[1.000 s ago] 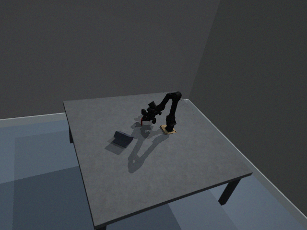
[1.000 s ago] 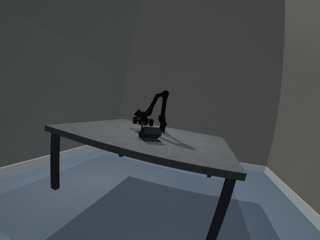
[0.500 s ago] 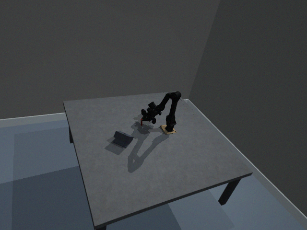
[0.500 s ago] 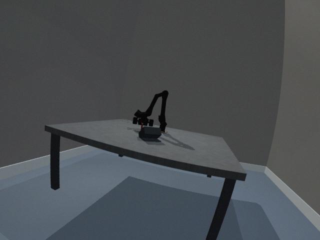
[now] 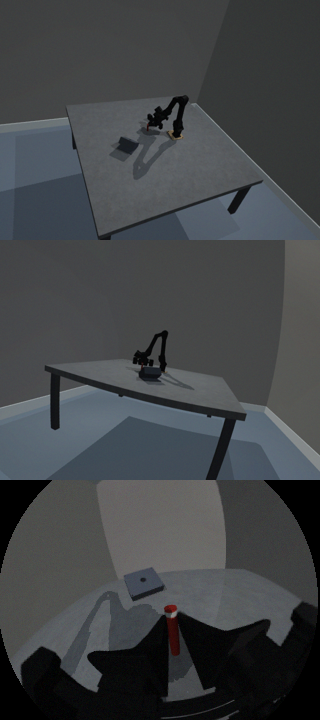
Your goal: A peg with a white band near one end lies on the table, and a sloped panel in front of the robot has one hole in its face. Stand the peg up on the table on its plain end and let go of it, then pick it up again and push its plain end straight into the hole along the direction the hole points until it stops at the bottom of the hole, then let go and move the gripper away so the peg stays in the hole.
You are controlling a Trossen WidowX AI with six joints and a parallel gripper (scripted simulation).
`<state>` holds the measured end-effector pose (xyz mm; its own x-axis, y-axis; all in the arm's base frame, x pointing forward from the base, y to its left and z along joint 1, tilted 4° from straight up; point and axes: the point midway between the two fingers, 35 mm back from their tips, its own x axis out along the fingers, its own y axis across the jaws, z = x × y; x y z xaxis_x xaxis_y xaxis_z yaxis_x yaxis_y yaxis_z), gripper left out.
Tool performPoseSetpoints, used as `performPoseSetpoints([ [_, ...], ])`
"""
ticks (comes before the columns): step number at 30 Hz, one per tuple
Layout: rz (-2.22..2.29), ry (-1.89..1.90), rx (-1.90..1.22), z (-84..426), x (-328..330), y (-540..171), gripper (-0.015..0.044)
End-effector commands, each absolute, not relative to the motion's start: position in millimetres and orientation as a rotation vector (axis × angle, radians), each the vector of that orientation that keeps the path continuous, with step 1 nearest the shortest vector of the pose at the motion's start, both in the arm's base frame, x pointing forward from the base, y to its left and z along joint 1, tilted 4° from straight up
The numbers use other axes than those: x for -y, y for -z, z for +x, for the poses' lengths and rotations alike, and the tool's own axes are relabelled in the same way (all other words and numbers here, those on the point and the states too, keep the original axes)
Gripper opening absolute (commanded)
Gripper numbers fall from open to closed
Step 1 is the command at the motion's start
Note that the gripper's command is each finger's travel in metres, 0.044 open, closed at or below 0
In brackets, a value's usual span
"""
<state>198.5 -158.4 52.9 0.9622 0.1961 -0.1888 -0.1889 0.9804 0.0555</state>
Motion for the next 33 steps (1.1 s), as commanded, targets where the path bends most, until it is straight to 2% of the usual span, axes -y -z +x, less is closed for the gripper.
performPoseSetpoints([
  [1, 0.037, -0.195, -0.195, 197.2, 158.6, -51.9, 0.0049],
  [33, 0.022, -0.205, -0.169, 191.5, 158.7, -51.2, 0.0049],
])
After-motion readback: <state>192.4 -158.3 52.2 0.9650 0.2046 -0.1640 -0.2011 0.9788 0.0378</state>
